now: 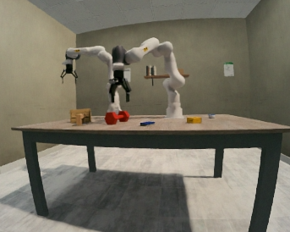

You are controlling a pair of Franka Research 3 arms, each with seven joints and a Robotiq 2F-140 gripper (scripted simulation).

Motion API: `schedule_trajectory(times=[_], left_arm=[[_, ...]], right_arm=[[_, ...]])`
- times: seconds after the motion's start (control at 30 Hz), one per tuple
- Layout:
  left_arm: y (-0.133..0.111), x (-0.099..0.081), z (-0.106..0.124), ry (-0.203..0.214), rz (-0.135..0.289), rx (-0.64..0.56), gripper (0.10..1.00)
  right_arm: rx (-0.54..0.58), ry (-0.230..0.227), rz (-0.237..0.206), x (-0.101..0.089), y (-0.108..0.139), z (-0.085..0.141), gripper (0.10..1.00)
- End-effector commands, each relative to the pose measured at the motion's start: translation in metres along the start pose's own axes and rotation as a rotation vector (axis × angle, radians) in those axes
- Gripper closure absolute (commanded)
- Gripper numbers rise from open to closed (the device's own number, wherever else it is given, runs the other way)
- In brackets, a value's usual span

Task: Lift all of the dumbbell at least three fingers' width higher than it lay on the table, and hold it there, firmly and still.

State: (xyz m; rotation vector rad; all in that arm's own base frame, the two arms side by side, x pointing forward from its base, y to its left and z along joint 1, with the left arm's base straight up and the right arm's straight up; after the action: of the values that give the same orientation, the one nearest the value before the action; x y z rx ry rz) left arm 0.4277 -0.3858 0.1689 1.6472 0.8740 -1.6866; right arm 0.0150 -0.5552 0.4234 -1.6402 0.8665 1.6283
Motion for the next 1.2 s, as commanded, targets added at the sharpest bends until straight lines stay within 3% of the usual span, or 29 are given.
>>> schedule_trajectory(times=[0.0, 0.13, 1.17], left_arm=[[0.006, 0.008, 0.018, 0.007, 0.037, -0.156, 0.098], [0.002, 0.017, 0.037, 0.002, 0.038, -0.174, 0.098], [0.002, 0.017, 0.037, 0.001, 0.038, -0.175, 0.098]], right_arm=[[-0.002, -0.006, 0.002, 0.0, 0.001, 0.002, 0.098], [-0.002, -0.006, 0.002, 0.0, 0.001, 0.002, 0.098], [-0.002, -0.006, 0.002, 0.0, 0.001, 0.002, 0.098]])
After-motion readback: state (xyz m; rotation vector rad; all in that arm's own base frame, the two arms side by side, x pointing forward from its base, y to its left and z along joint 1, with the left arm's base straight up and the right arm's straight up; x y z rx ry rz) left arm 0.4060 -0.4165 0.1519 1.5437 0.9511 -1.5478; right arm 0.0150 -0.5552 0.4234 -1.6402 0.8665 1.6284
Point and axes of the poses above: on each arm, the point where the finger pads meet when closed, its own x axis out along the fingers, its own z axis across the jaws, y = z × x, the point moved 1 cm from there along -x, back along the fingers, and after that the axes turned 12 degrees about x, right-handed, at the moved point
